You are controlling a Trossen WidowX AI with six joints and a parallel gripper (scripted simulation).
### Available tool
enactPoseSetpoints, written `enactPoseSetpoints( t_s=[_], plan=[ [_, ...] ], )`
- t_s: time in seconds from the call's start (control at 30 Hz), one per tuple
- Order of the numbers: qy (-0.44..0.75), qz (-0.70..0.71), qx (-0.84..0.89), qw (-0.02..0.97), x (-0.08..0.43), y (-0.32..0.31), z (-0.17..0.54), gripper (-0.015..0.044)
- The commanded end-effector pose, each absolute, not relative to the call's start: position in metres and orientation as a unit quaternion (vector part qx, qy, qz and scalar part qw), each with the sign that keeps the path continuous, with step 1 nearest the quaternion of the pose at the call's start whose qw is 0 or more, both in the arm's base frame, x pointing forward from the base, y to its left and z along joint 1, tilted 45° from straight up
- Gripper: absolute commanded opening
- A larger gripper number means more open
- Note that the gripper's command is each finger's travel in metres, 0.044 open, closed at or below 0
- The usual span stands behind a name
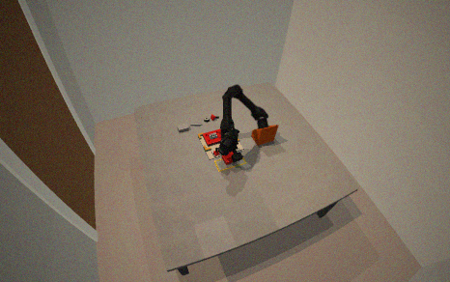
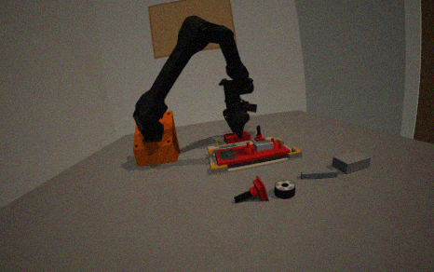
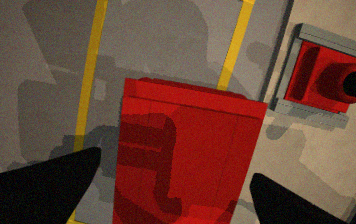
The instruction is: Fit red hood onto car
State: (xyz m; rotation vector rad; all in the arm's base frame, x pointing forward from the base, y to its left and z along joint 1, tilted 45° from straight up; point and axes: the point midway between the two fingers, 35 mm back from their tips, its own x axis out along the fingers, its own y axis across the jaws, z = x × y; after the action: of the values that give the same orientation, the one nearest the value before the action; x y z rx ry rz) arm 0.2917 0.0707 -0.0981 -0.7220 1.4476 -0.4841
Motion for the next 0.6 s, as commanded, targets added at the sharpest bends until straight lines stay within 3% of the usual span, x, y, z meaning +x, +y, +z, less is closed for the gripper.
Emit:
enactPoseSetpoints(
  t_s=[0.0,0.4,0.5,0.57],
  plan=[
    [0.642,-0.215,-0.323,0.661,0.2904,0.0666,-0.0998,0.0440],
    [0.642,-0.215,-0.323,0.661,0.2907,0.0629,-0.1033,0.0440],
    [0.641,-0.215,-0.320,0.664,0.2920,0.0662,-0.1024,0.0361],
    [0.641,-0.215,-0.320,0.664,0.2920,0.0662,-0.1024,0.0348]
  ],
)
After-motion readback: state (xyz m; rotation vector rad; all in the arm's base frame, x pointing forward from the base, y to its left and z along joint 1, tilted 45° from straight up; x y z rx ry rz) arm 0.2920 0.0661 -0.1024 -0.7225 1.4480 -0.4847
